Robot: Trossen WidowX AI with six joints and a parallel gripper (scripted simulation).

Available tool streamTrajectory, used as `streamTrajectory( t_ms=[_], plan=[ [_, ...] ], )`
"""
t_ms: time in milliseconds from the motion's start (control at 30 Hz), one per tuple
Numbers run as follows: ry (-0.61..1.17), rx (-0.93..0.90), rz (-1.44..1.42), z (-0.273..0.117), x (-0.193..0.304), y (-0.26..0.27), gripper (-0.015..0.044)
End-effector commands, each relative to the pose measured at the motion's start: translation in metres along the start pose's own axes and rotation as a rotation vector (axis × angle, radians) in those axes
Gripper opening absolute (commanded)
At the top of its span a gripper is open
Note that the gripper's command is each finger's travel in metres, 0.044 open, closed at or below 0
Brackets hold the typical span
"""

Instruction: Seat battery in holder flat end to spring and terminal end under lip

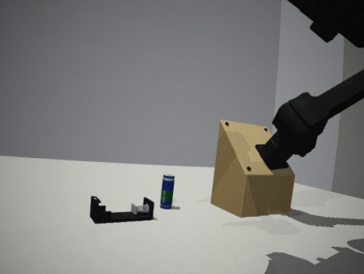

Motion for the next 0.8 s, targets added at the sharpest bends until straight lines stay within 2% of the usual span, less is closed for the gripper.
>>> streamTrajectory(
  t_ms=[0,67,233,467,633,767],
  plan=[
    [0.014,0.002,-0.006,0.002,0.002,-0.001,0.0374],
    [0.123,0.013,-0.051,0.014,0.021,-0.010,0.0321],
    [0.530,0.014,-0.147,0.039,0.093,-0.049,0.0190],
    [1.049,-0.095,-0.074,0.027,0.191,-0.106,0.0006],
    [1.325,-0.235,0.128,-0.006,0.247,-0.135,0.0000],
    [1.458,-0.367,0.366,-0.038,0.280,-0.150,0.0000]
  ],
)
Point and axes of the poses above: the point midway between the two fingers, 35 mm back from their tips, its own z axis out along the fingers, its own y axis across the jaws, x = y × z, the point moved 6 cm from there along -z, back along the fingers
